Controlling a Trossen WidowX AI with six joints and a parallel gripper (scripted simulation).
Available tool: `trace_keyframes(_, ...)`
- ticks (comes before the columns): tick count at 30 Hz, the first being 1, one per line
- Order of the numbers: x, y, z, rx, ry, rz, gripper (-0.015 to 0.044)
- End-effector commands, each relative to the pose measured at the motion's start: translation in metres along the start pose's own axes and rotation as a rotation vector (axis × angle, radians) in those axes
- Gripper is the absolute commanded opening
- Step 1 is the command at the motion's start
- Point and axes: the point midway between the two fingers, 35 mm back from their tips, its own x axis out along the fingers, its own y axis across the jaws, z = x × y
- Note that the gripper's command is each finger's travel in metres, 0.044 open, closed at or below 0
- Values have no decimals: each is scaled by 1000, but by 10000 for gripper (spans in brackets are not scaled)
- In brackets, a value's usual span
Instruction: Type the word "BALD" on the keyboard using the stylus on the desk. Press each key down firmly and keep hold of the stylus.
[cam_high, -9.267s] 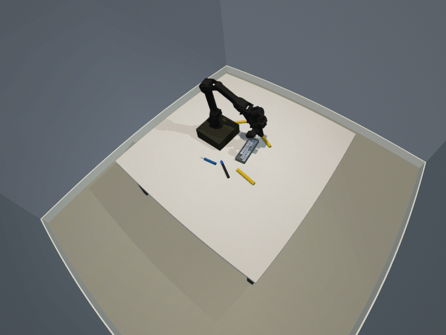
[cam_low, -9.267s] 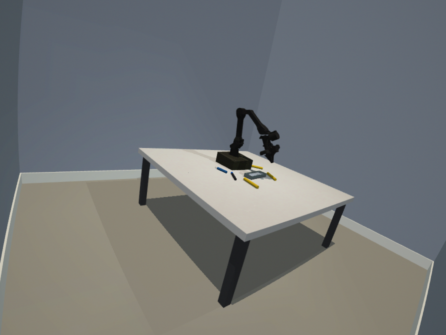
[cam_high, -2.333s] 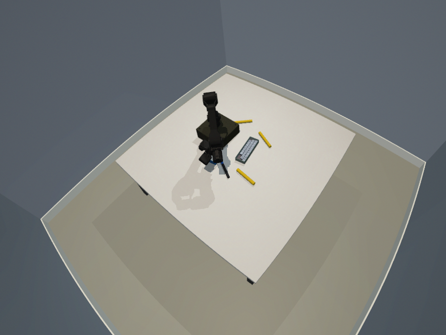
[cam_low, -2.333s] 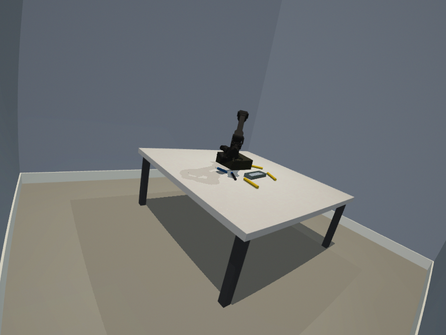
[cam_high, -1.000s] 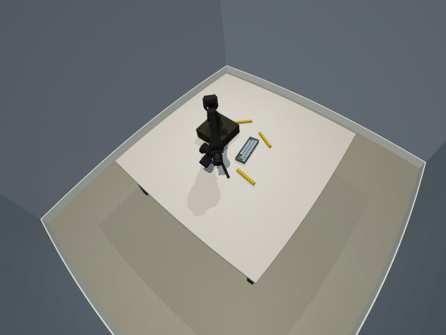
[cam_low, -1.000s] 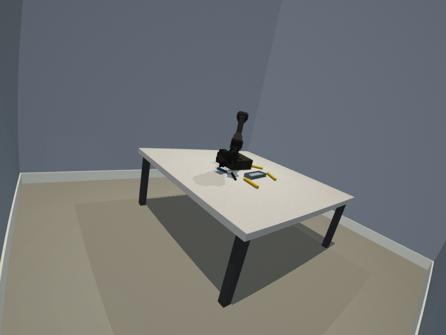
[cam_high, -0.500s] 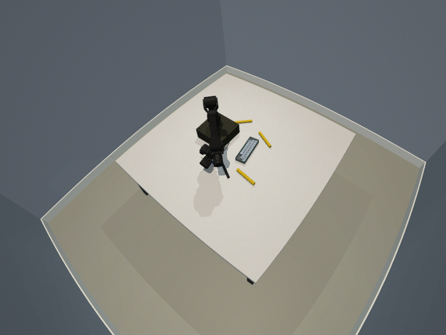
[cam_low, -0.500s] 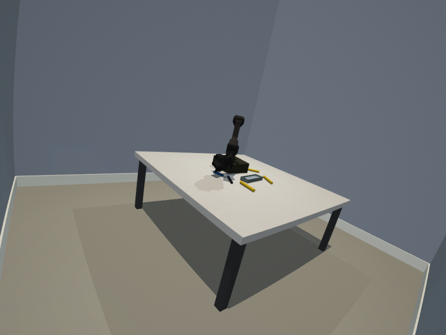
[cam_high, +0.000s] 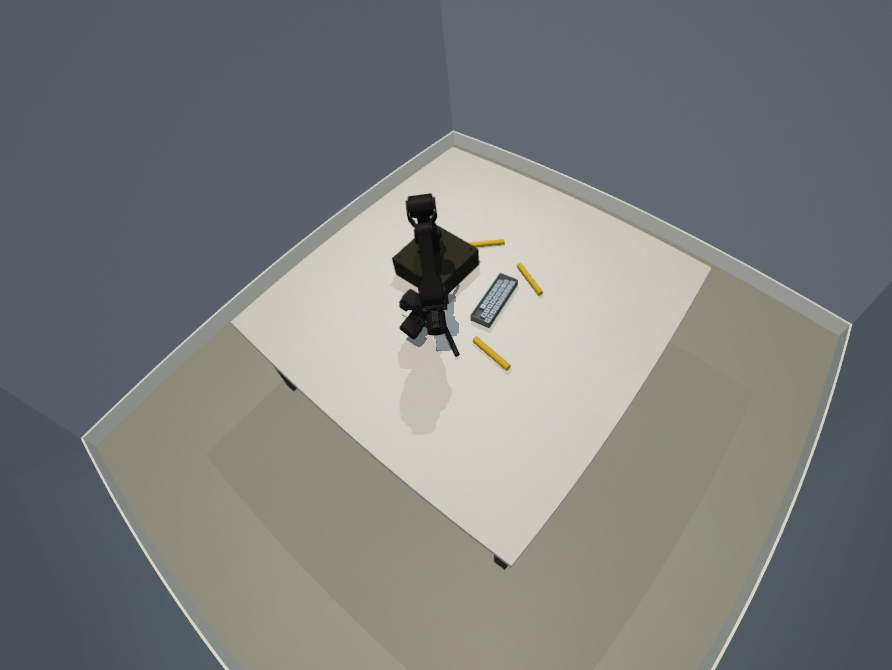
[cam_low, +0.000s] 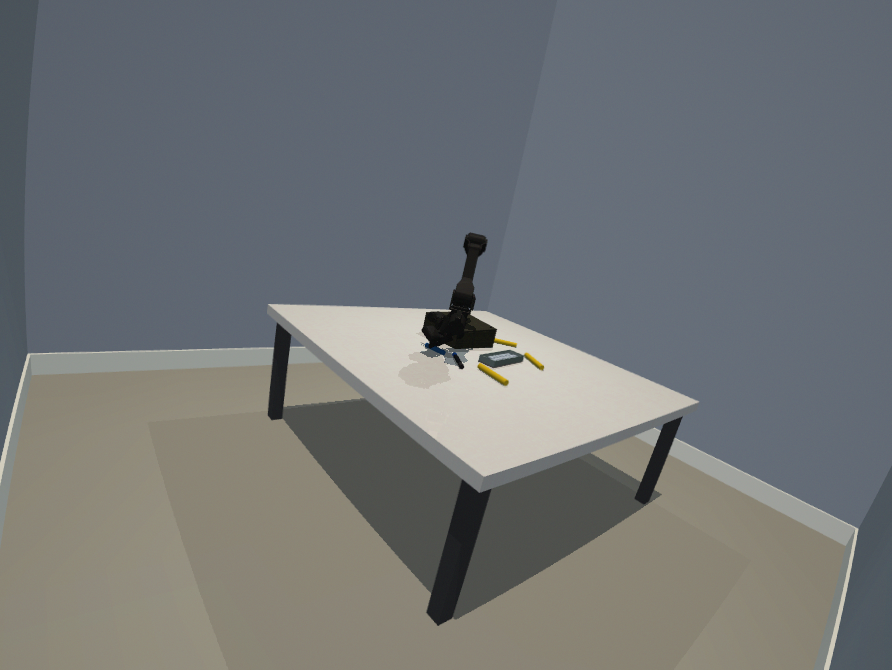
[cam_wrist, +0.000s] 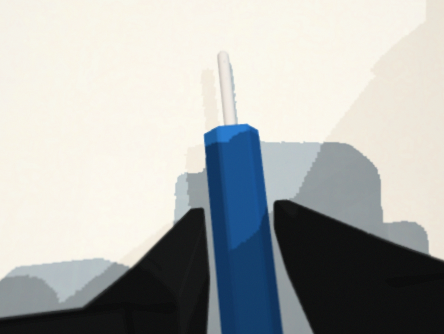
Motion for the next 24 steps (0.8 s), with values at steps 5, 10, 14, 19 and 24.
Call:
trace_keyframes(5, 0, 0, 0, 0, 0, 1, 0)
trace_keyframes(10, 0, 0, 0, 0, 0, 1, 0)
trace_keyframes(14, -9, 1, 4, 0, 0, 0, 0)
trace_keyframes(19, -31, 1, 17, 0, 0, 0, 0)
trace_keyframes(24, -44, 0, 25, 0, 0, -1, 0)
